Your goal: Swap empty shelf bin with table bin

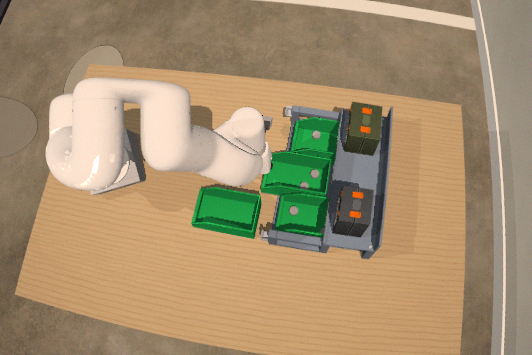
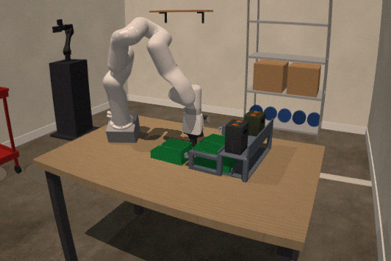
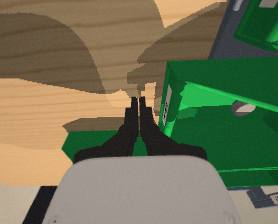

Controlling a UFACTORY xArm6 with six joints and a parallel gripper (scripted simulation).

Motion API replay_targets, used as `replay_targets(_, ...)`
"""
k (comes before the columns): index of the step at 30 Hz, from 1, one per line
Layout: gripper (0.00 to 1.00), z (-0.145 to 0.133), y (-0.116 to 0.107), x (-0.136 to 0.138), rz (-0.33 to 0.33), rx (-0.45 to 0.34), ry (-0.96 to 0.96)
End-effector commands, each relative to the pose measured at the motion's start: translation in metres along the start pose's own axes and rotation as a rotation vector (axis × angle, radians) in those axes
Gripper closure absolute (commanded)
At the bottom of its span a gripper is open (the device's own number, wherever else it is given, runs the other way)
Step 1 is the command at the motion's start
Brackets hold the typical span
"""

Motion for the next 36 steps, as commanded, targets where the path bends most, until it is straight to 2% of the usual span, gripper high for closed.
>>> replay_targets(1,1.0,0.0005,0.0028,0.0012,-0.004,0.001,0.001)
replay_targets(36,1.0,0.001,0.0068,0.0023,-0.004,0.001,0.001)
Point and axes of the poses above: the point where the finger pads meet when closed, its own y axis out along the fingers, its own x axis across the jaws, z = x × y, the point moved 9 cm from there along -y, back along the fingers, and after that the axes turned 8 degrees about y, right-handed, at the moved point
